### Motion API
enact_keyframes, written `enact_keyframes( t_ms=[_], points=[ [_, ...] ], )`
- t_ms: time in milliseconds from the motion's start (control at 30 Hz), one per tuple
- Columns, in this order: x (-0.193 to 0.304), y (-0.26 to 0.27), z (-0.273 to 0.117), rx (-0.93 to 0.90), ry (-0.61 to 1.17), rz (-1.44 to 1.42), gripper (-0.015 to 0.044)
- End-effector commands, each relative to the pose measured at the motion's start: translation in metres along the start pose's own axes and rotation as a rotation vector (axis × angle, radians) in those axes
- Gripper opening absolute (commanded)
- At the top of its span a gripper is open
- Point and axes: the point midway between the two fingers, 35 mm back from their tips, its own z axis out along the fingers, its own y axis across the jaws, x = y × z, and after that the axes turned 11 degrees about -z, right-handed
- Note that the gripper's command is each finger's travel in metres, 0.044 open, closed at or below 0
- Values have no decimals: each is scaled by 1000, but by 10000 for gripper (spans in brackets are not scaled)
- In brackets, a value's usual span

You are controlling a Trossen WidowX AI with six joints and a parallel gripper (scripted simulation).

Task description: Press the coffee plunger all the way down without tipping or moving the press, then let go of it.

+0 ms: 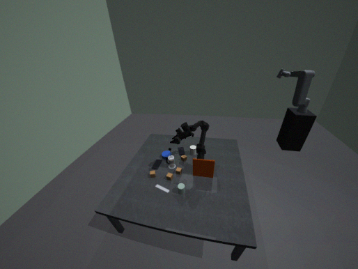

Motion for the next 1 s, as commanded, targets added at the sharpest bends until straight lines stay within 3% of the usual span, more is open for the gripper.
enact_keyframes(
  t_ms=[0,367,967],
  points=[
    [38,-31,25,167,107,-134,440],
    [94,-34,48,174,112,-140,440],
    [96,-35,67,170,116,-138,440]
  ],
)
